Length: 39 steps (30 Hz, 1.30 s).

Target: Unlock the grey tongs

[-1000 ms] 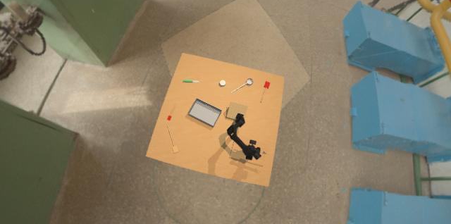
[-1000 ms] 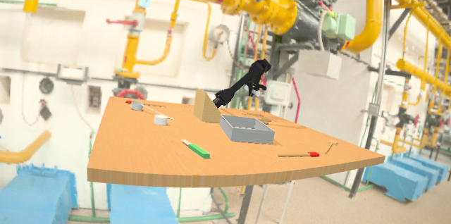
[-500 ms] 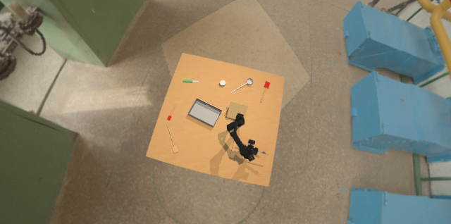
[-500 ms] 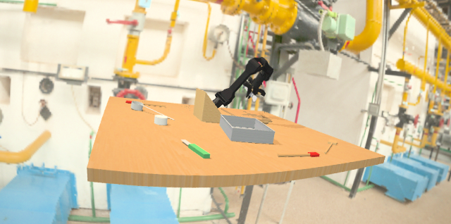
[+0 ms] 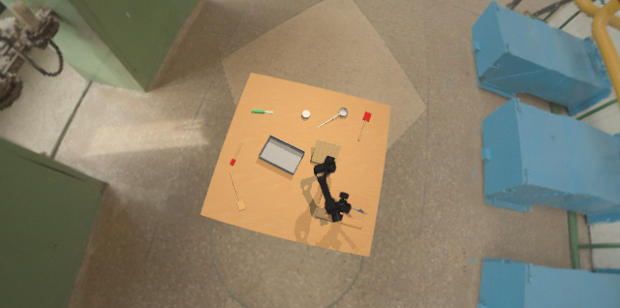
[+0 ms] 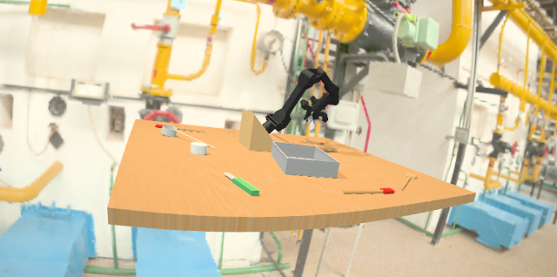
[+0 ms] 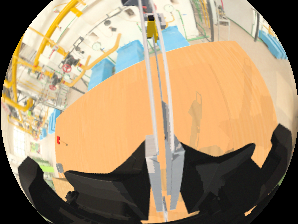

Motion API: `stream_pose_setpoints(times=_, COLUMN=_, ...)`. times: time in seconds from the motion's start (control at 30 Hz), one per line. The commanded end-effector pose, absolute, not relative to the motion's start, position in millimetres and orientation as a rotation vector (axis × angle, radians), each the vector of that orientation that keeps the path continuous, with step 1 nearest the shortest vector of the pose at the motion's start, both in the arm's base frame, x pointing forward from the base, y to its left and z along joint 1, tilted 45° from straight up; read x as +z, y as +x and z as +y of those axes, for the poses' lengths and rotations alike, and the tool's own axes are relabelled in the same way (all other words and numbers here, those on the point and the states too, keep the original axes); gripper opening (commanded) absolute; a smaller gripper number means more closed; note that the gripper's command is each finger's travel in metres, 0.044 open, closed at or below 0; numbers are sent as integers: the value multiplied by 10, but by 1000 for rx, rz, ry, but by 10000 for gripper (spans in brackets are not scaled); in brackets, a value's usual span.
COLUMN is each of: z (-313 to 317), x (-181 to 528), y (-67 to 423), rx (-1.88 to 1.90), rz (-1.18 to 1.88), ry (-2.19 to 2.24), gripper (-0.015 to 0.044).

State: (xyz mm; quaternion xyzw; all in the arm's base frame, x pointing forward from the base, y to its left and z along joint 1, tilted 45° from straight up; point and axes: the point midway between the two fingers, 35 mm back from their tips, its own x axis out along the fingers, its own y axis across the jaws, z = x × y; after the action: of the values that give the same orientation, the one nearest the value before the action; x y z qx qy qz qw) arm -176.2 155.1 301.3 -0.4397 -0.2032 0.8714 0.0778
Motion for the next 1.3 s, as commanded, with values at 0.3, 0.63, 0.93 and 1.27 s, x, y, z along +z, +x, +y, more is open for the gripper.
stream_pose_setpoints(times=0.3, z=1536, x=3156, y=-1737, rx=2758, rz=-762, ry=-988, gripper=-150)
stream_pose_setpoints(times=0.63, z=1520, x=3294, y=-1667, rx=2793, rz=-947, ry=-717, gripper=-150)
stream_pose_setpoints(times=0.93, z=1470, x=3423, y=-1567, rx=2760, rz=-1154, ry=-482, gripper=-150)
stream_pose_setpoints(times=1.27, z=1457, x=3443, y=-1548, rx=2748, rz=-1191, ry=-445, gripper=-150)
